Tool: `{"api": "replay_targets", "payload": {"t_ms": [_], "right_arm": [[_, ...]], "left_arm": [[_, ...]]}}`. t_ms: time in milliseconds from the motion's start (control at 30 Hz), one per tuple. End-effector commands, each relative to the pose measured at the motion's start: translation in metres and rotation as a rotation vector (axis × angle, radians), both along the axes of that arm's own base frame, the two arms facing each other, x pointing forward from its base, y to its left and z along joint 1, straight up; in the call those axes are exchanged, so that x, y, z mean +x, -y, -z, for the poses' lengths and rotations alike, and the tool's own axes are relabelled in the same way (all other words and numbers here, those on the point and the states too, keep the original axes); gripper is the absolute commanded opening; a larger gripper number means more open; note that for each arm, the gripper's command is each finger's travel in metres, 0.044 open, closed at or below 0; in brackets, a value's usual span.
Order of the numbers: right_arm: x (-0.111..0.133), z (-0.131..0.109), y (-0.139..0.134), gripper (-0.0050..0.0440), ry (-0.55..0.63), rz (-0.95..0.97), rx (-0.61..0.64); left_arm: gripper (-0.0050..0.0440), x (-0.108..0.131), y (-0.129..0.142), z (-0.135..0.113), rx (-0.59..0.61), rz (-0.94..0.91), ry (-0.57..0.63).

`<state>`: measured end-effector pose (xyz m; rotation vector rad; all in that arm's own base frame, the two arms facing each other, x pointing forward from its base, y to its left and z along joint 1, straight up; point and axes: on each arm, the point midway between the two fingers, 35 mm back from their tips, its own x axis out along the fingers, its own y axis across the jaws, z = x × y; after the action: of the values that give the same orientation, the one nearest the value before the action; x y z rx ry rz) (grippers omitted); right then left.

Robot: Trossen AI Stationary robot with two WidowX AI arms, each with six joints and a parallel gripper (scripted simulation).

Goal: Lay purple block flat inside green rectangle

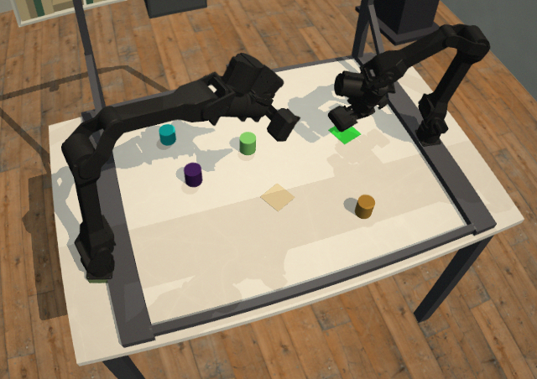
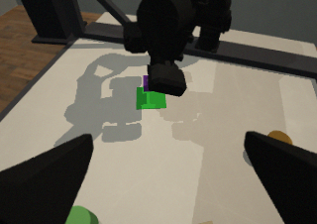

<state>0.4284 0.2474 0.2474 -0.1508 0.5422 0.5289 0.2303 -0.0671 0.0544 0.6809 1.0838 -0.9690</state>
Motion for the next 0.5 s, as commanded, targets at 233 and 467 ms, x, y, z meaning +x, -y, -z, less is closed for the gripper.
{"api": "replay_targets", "payload": {"t_ms": [233,467], "right_arm": [[-0.001,-0.014,0.0,0.044,0.026,0.001,0.015],[-0.001,-0.014,0.0,0.044,0.026,0.001,0.015]], "left_arm": [[-0.005,0.002,-0.001,0.018,-0.003,0.001,-0.001],[-0.005,0.002,-0.001,0.022,-0.003,0.001,-0.001]]}}
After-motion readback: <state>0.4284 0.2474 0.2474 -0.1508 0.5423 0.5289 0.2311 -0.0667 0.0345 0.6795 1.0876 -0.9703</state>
